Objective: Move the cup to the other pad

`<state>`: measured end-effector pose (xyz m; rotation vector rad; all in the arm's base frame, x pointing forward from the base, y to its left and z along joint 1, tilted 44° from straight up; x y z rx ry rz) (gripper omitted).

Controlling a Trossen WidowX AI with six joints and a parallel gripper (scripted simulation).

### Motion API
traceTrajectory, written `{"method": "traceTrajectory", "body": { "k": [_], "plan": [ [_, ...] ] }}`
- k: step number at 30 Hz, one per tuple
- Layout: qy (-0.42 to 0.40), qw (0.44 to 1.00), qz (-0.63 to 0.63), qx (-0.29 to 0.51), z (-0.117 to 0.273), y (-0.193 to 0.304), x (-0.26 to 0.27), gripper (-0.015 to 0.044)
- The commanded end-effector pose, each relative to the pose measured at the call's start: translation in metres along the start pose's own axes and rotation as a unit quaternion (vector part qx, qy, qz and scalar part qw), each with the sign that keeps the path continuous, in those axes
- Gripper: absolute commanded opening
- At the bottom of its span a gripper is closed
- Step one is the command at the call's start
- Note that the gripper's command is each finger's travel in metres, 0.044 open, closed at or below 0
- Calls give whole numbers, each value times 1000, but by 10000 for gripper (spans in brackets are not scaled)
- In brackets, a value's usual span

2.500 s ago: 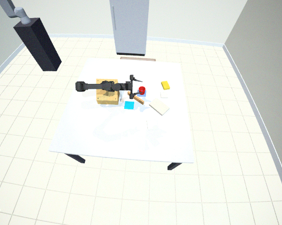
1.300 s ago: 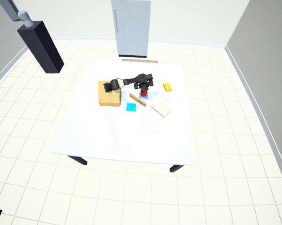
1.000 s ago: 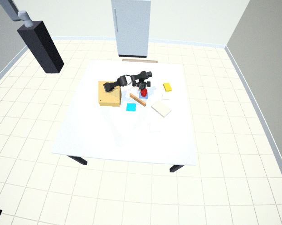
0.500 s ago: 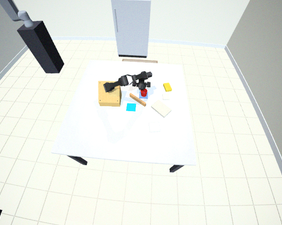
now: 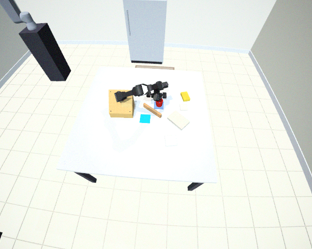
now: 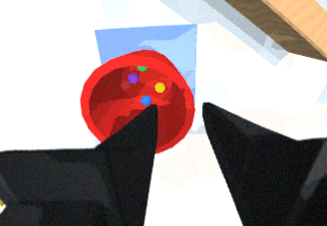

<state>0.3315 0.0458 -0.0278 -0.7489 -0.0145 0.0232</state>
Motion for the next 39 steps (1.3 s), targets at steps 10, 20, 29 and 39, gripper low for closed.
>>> {"method": "traceTrajectory", "body": {
  "k": [10,20,29,39],
  "plan": [
    [4,1000,5,-4,-25,0,-3,148],
    [4,1000,5,-5,-35,0,-4,148],
    [4,1000,1,-3,-33,0,-4,62],
    [4,1000,1,-3,-33,0,-4,0]
  ]
}}
Point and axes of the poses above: the point midway between the two fingers, 35 mm back from their tips, its own z axis back along the fingers, its own x axis across the jaws, y = z × x, the point moved 8 cm from there along z, back along the fingers, and after that the axes turned 5 degrees about z, right-handed, at the moved point
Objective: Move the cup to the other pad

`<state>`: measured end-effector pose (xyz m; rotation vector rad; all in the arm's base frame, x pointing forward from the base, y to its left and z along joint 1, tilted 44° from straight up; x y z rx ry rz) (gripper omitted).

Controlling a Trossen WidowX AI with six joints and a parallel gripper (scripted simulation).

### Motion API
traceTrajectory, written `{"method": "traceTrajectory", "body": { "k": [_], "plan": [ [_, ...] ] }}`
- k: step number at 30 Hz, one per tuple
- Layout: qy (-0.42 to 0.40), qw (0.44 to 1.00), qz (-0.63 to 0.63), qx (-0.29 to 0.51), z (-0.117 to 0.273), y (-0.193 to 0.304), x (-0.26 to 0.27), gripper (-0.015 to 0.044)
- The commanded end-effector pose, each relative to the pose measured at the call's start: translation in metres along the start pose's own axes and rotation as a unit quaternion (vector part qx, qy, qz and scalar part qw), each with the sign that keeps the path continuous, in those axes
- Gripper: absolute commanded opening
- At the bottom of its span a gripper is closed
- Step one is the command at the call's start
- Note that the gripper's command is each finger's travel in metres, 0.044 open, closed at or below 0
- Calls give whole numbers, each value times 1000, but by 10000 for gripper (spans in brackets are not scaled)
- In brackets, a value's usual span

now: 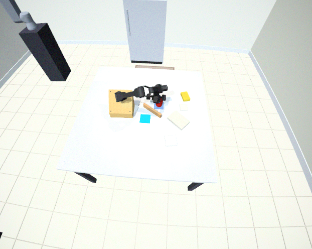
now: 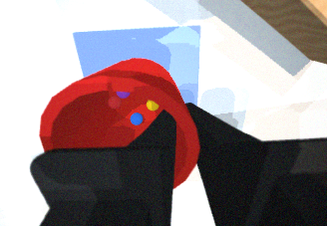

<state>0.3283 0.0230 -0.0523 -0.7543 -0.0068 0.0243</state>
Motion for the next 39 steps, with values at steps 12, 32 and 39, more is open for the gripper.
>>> {"method": "traceTrajectory", "body": {
  "k": [12,32,39],
  "plan": [
    [0,1000,1,1,30,1,2,0],
    [-1,1000,7,-2,73,4,1,0],
    [-1,1000,7,-2,73,4,1,0]
  ]
}}
Point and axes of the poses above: the point midway between the two fingers, 35 mm back from their tips, its own z axis back along the fingers, its own x axis across the jaws, y = z × x, the point moved 8 cm from there along z, back along the fingers, and after that the axes turned 5 degrees about z, right-handed, at the moved point
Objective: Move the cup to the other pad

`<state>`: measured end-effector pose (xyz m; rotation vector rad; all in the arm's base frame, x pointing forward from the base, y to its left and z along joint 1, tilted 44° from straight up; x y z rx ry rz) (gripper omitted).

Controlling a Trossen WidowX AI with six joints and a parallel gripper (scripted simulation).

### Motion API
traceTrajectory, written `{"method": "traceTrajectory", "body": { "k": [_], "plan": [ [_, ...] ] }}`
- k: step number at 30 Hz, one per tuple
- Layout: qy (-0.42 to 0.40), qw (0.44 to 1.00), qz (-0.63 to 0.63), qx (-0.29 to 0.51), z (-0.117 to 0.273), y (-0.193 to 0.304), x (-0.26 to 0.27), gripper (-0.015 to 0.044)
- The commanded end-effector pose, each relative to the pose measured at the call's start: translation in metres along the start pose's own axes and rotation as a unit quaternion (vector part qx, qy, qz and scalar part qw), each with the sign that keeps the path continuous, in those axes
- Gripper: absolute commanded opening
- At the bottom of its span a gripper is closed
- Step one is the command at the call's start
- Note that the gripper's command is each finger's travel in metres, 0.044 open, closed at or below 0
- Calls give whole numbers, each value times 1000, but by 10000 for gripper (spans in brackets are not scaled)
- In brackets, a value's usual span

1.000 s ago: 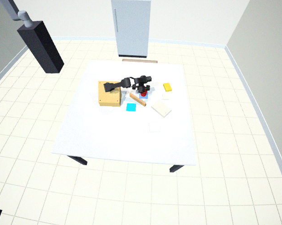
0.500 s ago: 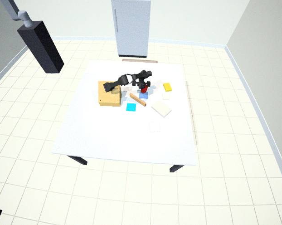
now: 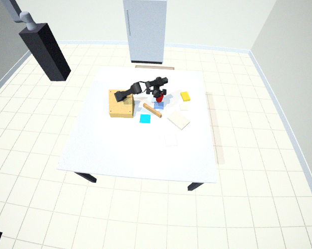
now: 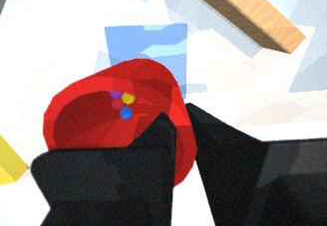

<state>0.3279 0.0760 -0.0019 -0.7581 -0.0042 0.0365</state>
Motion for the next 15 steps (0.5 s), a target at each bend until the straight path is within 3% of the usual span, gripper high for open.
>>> {"method": "traceTrajectory", "body": {
  "k": [1,15],
  "plan": [
    [0,1000,1,0,0,0,0,0],
    [1,1000,-1,0,0,-10,-8,0]
  ]
}}
Point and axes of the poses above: the point midway between the two fingers, 35 mm back from their tips, its own z axis back along the fingers, its own x axis across the jaws, y = z × x, the point moved 8 cm from there along z, back along the fingers, and after that the axes turned 5 degrees about z, right-handed, at the moved point
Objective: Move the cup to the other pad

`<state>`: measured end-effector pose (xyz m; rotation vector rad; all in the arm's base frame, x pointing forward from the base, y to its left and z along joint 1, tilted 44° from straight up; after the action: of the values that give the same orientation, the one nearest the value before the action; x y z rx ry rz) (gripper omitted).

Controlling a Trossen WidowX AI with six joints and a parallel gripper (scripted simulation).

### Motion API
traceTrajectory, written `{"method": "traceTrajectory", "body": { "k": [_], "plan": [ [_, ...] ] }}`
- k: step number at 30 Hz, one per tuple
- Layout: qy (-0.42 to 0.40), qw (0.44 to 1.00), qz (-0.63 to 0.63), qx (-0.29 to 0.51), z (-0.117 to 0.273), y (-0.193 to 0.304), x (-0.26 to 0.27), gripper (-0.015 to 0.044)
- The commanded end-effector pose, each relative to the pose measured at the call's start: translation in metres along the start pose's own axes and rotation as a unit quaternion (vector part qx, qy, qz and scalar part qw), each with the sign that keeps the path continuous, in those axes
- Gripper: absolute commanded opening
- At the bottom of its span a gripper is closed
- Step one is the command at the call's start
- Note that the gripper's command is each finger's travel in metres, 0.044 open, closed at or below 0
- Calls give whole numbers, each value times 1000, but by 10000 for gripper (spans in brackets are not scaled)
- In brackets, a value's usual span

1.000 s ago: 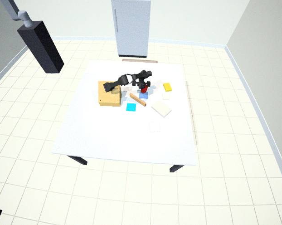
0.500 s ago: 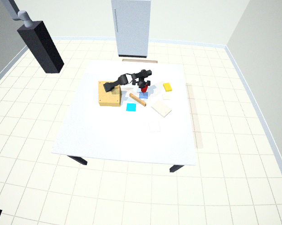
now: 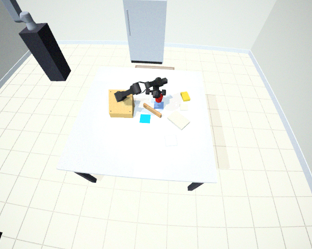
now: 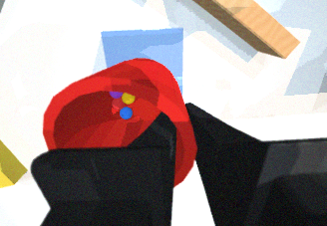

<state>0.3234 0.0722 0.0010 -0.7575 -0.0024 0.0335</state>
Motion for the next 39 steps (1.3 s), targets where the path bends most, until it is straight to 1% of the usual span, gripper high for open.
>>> {"method": "traceTrajectory", "body": {
  "k": [1,39],
  "plan": [
    [-1,1000,0,0,1,-7,-5,0],
    [2,1000,-1,0,3,-61,-50,0]
  ]
}}
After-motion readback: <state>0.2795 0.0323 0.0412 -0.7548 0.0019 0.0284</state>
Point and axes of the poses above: the point midway between the two fingers, 35 mm back from their tips, its own z axis back along the fingers, its own x axis across the jaws, y = z × x, the point moved 8 cm from there along z, back along the fingers, and after that the axes turned 5 degrees about z, right-handed, at the moved point
